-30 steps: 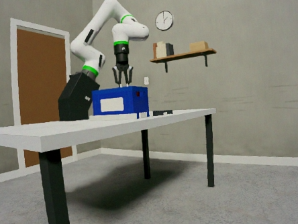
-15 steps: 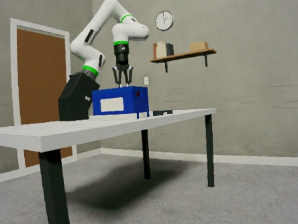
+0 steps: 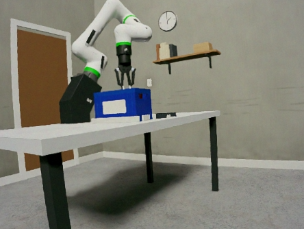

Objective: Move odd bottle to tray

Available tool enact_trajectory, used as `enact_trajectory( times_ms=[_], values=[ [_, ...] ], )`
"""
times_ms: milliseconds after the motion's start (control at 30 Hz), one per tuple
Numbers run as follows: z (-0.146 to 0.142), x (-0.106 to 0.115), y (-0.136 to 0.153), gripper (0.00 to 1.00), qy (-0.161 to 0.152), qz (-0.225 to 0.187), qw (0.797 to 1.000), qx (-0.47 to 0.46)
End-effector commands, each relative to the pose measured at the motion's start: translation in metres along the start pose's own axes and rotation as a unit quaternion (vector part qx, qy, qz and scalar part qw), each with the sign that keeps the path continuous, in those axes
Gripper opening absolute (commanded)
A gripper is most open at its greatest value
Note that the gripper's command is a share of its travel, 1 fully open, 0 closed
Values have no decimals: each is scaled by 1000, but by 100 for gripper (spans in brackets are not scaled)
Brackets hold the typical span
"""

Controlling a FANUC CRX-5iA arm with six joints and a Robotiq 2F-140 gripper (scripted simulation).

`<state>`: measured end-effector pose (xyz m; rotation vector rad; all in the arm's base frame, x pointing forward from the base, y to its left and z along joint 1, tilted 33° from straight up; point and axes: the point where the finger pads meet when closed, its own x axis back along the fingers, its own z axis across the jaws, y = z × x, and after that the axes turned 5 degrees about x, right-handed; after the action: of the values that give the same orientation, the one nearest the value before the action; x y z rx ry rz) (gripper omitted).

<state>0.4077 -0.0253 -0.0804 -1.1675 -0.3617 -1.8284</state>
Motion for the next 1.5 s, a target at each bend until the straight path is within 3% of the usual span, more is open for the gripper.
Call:
enact_trajectory(
  times_ms=[0, 100, 133, 1467],
  values=[
    [0, 0, 0, 10, 0, -1, 1000, 0],
    [0, 0, 0, 10, 0, -1, 1000, 0],
    [0, 0, 0, 44, 0, -1, 1000, 0],
    [0, 3, 1, 44, 0, -1, 1000, 0]
  ],
)
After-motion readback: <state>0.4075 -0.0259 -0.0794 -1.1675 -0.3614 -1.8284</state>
